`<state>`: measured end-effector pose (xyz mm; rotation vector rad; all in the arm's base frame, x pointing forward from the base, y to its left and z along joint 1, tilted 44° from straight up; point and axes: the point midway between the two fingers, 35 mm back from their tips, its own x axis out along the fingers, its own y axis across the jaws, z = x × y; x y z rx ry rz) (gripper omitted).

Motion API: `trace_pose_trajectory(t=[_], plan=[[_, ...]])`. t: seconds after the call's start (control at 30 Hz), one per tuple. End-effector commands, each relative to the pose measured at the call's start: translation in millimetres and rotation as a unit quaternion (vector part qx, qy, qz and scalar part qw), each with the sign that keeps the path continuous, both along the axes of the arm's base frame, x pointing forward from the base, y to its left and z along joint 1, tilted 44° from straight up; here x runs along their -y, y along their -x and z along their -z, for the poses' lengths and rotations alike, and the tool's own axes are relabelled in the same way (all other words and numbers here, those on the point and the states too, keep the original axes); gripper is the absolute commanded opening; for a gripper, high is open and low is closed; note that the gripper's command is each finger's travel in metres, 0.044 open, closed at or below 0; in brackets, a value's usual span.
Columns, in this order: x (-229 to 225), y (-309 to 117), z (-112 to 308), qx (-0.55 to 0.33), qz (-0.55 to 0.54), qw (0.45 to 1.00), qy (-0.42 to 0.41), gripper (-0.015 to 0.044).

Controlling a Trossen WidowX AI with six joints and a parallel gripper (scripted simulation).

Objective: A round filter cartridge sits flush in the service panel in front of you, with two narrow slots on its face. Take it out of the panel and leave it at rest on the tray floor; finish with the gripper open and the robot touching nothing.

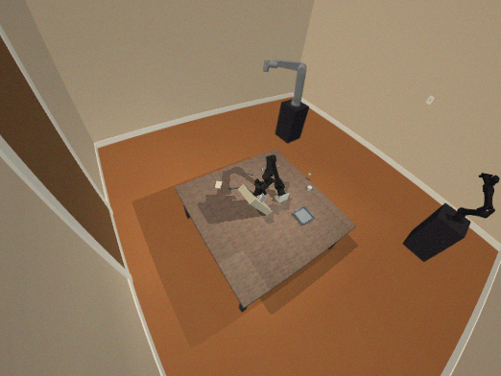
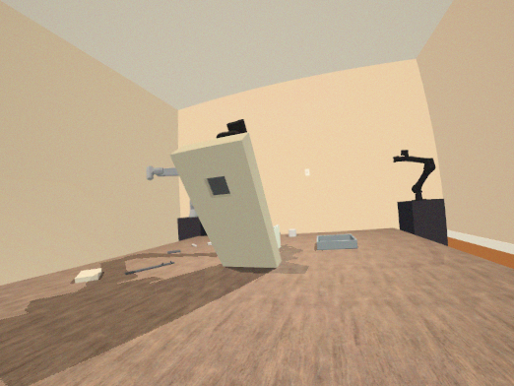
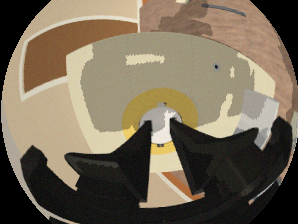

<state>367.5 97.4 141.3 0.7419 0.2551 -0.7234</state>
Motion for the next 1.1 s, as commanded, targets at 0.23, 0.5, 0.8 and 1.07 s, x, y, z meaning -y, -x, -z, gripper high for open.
trace_pose_trajectory(t=[0.23, 0.5, 0.8, 1.07], plan=[[0.0, -0.1, 0.0, 0.0, 0.0, 1.0, 0.0, 0.0059], [1.0, -1.0, 0.7, -0.007, -0.005, 1.0, 0.008, 0.0], [4.7, -4.4, 3.3, -0.087, -0.073, 0.986, 0.119, 0.0], [5.1, -4.9, 3.6, -0.156, -0.135, 0.954, 0.218, 0.0]])
